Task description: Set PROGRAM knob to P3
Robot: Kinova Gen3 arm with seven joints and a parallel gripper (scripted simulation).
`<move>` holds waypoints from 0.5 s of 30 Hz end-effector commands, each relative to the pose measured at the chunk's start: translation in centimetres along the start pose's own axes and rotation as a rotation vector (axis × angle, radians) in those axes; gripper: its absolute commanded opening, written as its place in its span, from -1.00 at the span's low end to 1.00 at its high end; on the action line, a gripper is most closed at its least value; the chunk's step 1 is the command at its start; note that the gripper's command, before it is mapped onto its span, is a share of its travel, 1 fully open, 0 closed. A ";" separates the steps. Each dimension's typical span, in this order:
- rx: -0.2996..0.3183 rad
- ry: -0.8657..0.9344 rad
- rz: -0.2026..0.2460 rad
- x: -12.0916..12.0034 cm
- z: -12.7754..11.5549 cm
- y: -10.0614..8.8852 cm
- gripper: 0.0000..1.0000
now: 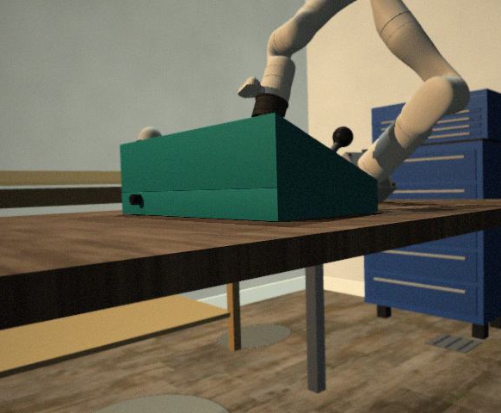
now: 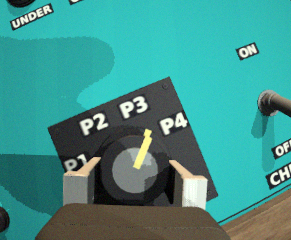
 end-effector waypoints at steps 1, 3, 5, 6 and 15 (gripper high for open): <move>-0.011 -0.055 0.014 -0.4 -0.3 0.4 -1.00; -0.010 -0.108 0.014 -0.4 -0.3 0.4 -1.00; -0.010 -0.108 0.014 -0.4 -0.3 0.4 -1.00; -0.010 -0.134 0.014 -0.4 -0.3 0.4 -1.00; -0.009 -0.333 0.015 -0.4 -0.3 0.4 -1.00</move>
Point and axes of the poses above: the point where the finger pads meet when closed, its own y axis out along the fingers, its own x axis across the jaws, z = x × y, the point moved 10 cm from there along -y, back along the fingers, and after that the axes turned 2 degrees about y, right-handed, at the moved point
